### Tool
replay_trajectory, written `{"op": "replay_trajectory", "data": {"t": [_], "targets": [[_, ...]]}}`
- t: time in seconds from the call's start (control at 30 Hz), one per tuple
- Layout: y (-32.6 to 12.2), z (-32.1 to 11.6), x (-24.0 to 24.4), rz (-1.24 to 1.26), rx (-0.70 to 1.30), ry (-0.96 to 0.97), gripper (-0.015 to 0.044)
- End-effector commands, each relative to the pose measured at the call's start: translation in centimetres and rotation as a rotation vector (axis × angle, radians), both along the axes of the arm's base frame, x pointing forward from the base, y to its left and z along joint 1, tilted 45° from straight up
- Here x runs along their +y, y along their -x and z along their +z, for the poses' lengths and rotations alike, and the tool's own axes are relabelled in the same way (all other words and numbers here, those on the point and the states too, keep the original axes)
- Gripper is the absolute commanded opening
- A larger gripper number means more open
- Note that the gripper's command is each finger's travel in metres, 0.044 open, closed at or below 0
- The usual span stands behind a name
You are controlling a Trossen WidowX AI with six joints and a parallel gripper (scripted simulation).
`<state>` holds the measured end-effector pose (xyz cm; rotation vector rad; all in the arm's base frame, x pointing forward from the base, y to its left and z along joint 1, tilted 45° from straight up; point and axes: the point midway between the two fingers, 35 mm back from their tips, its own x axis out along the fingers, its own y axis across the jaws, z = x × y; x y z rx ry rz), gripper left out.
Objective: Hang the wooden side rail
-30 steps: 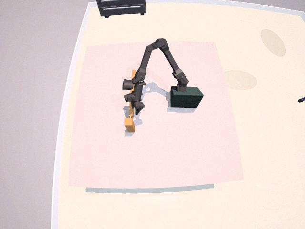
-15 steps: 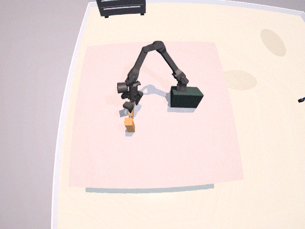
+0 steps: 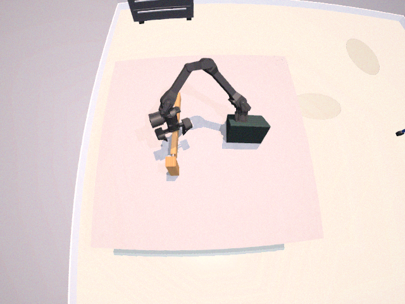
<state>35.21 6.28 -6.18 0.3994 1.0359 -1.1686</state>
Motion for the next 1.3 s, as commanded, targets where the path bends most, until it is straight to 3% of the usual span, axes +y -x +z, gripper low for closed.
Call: {"op": "replay_trajectory", "data": {"t": [0.0, 0.27, 1.27], "targets": [[-0.5, 0.9, 0.0, -0.128, -0.097, 0.061, 0.0440], [-1.3, 2.6, -0.1, -0.354, -0.297, 0.169, 0.0440], [-1.6, -2.2, -4.8, -0.354, -0.298, 0.170, 0.0440]]}}
